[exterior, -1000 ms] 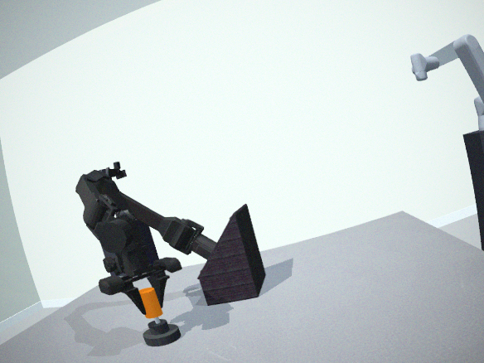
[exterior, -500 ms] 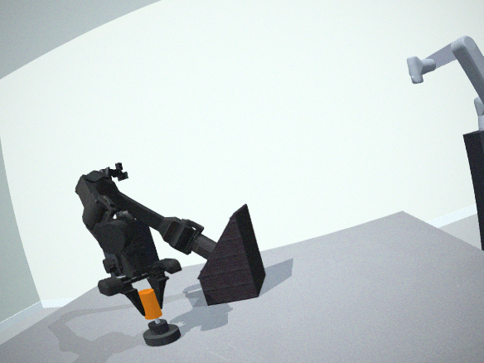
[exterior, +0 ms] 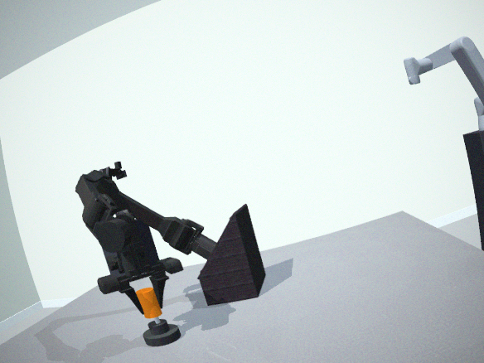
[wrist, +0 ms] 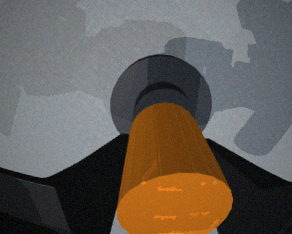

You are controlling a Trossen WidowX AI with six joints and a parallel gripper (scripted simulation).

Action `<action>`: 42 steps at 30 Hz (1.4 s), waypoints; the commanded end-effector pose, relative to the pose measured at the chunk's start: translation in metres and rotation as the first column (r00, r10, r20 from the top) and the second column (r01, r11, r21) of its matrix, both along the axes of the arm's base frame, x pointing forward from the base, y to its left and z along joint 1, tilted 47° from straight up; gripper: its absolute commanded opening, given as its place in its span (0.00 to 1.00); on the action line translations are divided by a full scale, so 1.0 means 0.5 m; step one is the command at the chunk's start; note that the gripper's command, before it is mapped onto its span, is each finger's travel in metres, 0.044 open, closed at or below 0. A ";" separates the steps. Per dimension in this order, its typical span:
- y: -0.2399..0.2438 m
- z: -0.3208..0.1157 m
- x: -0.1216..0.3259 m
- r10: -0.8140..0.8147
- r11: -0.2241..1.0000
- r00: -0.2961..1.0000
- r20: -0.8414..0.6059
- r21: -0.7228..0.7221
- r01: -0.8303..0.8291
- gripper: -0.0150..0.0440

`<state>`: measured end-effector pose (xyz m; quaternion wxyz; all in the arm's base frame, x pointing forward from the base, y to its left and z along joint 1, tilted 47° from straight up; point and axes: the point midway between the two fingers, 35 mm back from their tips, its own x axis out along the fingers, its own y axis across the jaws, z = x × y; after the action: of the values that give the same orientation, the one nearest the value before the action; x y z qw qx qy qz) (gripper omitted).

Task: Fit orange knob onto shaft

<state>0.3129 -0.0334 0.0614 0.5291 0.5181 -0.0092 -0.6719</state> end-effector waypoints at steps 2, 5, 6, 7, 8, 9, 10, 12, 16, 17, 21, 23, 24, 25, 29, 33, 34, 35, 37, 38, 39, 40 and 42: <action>-0.003 -0.002 -0.007 -0.020 1.000 1.000 0.019 0.003 0.020 0.25; -0.003 -0.004 -0.011 -0.020 1.000 1.000 0.019 0.003 0.020 0.25; -0.003 -0.004 -0.012 -0.020 1.000 1.000 0.019 0.003 0.020 0.25; -0.004 -0.005 -0.011 -0.020 1.000 1.000 0.019 0.003 0.020 0.25; -0.004 -0.005 -0.011 -0.020 1.000 1.000 0.019 0.003 0.020 0.25; -0.004 -0.005 -0.010 -0.020 1.000 1.000 0.019 0.003 0.020 0.25; -0.004 -0.006 -0.010 -0.020 1.000 1.000 0.019 0.003 0.020 0.25; -0.005 -0.006 -0.009 -0.020 1.000 1.000 0.019 0.003 0.020 0.25; -0.004 -0.005 -0.008 -0.020 1.000 1.000 0.019 0.003 0.020 0.25; -0.003 -0.005 -0.007 -0.020 1.000 1.000 0.019 0.003 0.020 0.25; -0.004 -0.006 -0.007 -0.020 1.000 1.000 0.019 0.003 0.020 0.25; -0.002 -0.005 -0.007 -0.020 1.000 1.000 0.019 0.003 0.020 0.25; 0.000 -0.003 -0.006 -0.020 1.000 1.000 0.019 0.003 0.020 0.25; 0.001 -0.002 -0.006 -0.020 1.000 1.000 0.019 0.003 0.020 0.25; 0.003 0.000 -0.005 -0.039 0.999 0.998 0.039 0.006 0.039 0.25; 0.002 0.000 -0.002 -0.137 0.991 0.981 0.139 0.028 0.134 0.25; 0.002 0.000 0.000 -0.157 0.988 0.975 0.160 0.034 0.154 0.25; 0.001 0.000 0.002 -0.164 0.986 0.972 0.167 0.036 0.160 0.25; 0.000 0.001 0.005 -0.164 0.986 0.972 0.167 0.036 0.160 0.25; -0.001 0.001 0.006 -0.164 0.986 0.972 0.167 0.036 0.160 0.25; -0.001 0.001 0.006 -0.164 0.986 0.972 0.167 0.036 0.160 0.25; -0.002 0.000 0.006 -0.164 0.986 0.972 0.167 0.036 0.160 0.25; -0.004 -0.002 0.006 -0.164 0.986 0.972 0.167 0.036 0.160 0.25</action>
<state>0.3138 -0.0348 0.0605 0.4678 0.5724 -0.0842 -0.6682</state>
